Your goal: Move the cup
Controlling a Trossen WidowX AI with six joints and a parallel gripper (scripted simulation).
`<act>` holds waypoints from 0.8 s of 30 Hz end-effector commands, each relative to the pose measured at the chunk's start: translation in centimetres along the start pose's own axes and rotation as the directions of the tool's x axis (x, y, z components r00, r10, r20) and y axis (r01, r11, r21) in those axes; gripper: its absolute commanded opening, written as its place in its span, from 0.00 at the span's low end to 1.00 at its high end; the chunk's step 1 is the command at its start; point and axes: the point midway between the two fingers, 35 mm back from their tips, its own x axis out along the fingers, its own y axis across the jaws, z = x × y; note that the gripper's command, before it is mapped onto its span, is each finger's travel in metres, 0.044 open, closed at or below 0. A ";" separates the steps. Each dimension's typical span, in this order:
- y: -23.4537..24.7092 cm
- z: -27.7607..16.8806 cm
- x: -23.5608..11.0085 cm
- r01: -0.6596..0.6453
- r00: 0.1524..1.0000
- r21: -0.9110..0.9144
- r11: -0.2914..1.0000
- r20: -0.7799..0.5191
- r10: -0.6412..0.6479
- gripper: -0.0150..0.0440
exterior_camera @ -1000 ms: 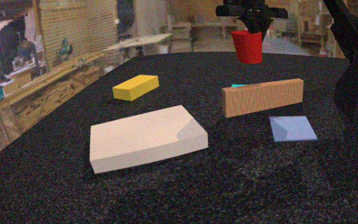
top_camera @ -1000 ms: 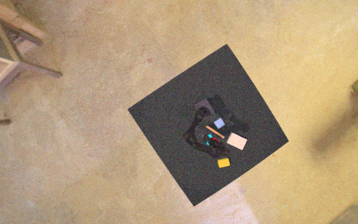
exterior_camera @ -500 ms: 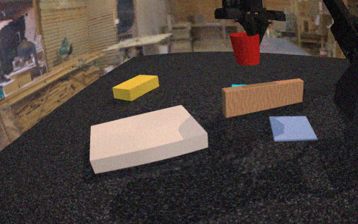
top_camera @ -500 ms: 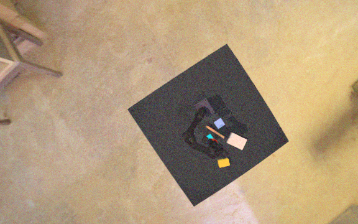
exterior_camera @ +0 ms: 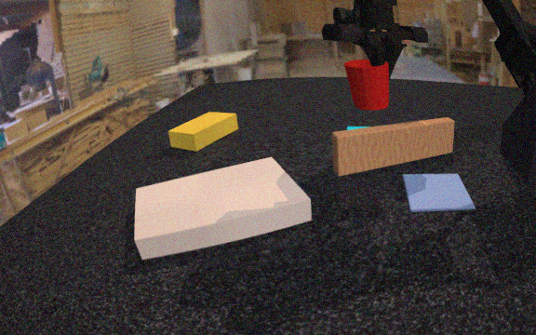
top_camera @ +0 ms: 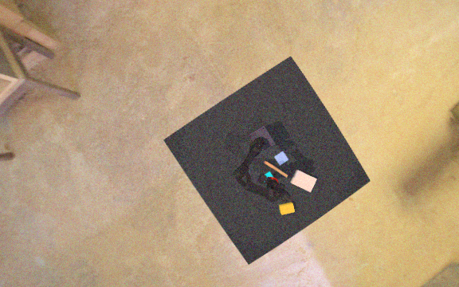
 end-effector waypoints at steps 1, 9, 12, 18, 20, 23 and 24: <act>-0.1 0.0 0.7 0.005 1.000 -0.006 1.000 0.003 -0.005 0.25; -0.1 0.1 1.8 0.005 1.000 -0.006 1.000 0.004 -0.005 0.25; -0.1 0.1 2.2 0.005 1.000 -0.006 1.000 0.004 -0.005 0.25; -0.2 0.1 3.0 0.005 1.000 -0.006 1.000 0.004 -0.005 0.25; -0.2 0.1 3.3 0.006 1.000 -0.006 1.000 0.004 -0.006 0.25; -0.2 0.1 3.7 0.006 1.000 -0.006 1.000 0.005 -0.006 0.25; -0.2 0.1 3.8 0.006 1.000 -0.006 1.000 0.005 -0.006 0.25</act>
